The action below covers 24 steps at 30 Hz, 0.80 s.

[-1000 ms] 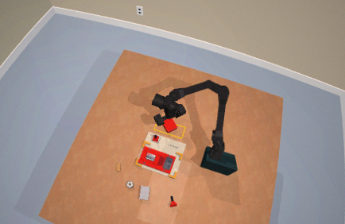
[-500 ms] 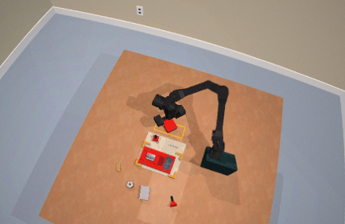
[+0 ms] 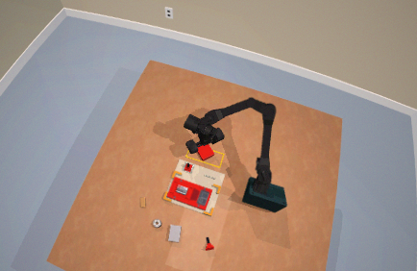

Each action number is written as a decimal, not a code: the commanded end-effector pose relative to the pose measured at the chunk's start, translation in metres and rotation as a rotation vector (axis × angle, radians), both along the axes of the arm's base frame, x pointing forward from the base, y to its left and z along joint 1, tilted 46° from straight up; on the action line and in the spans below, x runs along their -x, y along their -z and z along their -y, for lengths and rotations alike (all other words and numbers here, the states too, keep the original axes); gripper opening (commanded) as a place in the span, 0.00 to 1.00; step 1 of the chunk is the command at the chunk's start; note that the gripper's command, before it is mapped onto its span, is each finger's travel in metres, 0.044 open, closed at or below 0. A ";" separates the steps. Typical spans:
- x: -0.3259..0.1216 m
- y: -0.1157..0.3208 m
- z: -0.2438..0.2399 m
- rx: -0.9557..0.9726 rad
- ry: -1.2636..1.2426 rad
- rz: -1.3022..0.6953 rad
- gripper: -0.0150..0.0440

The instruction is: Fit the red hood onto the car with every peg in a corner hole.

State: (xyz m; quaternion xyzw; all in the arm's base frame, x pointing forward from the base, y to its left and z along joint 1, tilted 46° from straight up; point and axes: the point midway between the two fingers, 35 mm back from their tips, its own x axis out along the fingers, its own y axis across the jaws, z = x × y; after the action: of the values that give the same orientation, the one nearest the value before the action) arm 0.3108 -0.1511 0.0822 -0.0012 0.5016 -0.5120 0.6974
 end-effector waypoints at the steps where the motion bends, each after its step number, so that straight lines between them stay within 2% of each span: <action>1: 0.000 0.002 0.001 0.000 -0.006 -0.005 1.00; 24: 0.001 0.011 0.012 0.002 -0.006 -0.005 1.00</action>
State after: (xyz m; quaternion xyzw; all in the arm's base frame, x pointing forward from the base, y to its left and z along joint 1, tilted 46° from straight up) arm 0.3100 -0.1627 0.0730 -0.0026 0.5007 -0.5132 0.6971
